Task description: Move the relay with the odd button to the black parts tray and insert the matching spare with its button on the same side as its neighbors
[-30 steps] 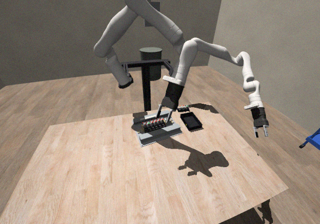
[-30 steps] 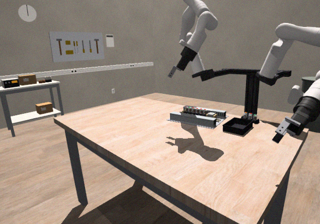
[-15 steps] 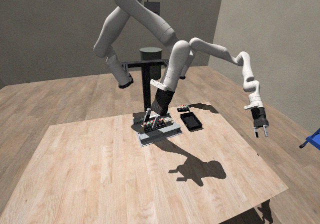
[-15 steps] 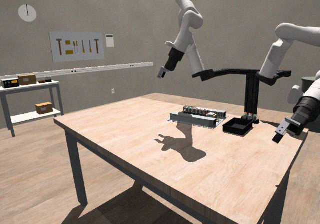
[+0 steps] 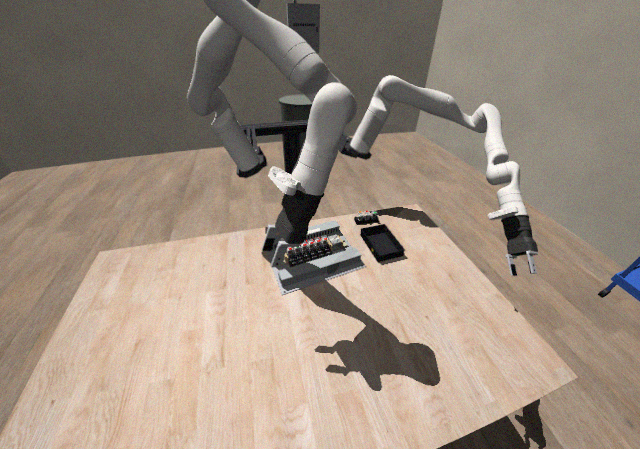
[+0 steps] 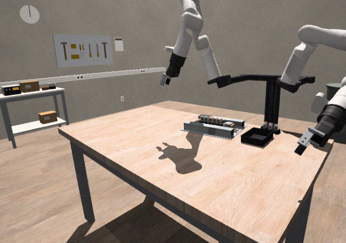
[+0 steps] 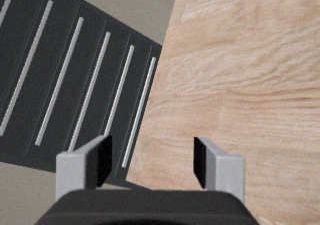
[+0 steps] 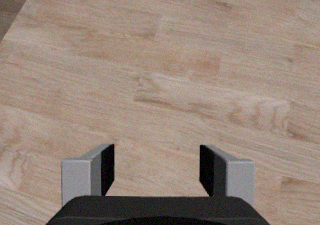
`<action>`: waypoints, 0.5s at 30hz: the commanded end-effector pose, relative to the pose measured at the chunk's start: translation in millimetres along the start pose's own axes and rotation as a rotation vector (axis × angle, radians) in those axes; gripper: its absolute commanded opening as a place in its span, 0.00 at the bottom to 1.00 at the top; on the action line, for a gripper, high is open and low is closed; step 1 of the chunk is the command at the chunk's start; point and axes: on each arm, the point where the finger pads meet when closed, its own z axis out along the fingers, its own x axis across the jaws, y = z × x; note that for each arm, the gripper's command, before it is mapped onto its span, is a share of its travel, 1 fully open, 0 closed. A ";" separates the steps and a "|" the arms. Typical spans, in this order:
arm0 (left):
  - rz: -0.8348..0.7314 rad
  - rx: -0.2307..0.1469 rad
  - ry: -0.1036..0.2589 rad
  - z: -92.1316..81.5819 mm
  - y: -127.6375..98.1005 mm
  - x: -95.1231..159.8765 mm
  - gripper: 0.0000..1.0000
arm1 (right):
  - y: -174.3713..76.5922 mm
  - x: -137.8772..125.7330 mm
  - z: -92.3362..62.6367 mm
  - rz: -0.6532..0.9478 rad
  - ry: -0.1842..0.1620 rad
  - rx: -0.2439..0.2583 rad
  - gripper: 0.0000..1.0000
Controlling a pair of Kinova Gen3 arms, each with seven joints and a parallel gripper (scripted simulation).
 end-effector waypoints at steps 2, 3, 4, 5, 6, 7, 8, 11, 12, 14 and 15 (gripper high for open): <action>0.001 0.000 -0.002 -0.3 -0.3 -1.6 1.00 | -24.1 6.7 12.2 0.085 0.038 -0.026 1.00; 0.001 0.000 -0.002 -0.3 -0.3 -1.6 1.00 | -28.6 8.4 14.6 0.101 0.046 -0.030 1.00; 0.001 0.000 -0.002 -0.3 -0.3 -1.6 1.00 | -29.8 8.8 15.3 0.105 0.048 -0.032 1.00; 0.001 0.000 -0.002 -0.3 -0.3 -1.6 1.00 | -34.0 10.4 17.6 0.121 0.055 -0.036 1.00; 0.001 0.000 -0.002 -0.3 -0.3 -1.6 1.00 | -38.1 12.0 19.8 0.135 0.062 -0.040 1.00; 0.001 0.000 -0.002 -0.3 -0.3 -1.6 1.00 | -41.8 13.5 21.9 0.149 0.068 -0.043 1.00; 0.001 0.000 -0.002 -0.3 -0.3 -1.6 1.00 | -45.5 15.0 23.9 0.163 0.074 -0.047 1.00; 0.001 0.000 -0.002 -0.3 -0.3 -1.6 1.00 | -49.9 16.8 26.3 0.179 0.082 -0.051 1.00; 0.001 0.000 -0.002 -0.3 -0.3 -1.6 1.00 | -54.3 18.7 28.6 0.196 0.090 -0.055 1.00; 0.001 0.000 -0.002 -0.3 -0.3 -1.6 1.00 | -63.2 22.7 33.4 0.229 0.105 -0.064 1.00; 0.001 0.000 -0.002 -0.3 -0.3 -1.6 1.00 | -66.7 24.3 35.3 0.242 0.111 -0.067 1.00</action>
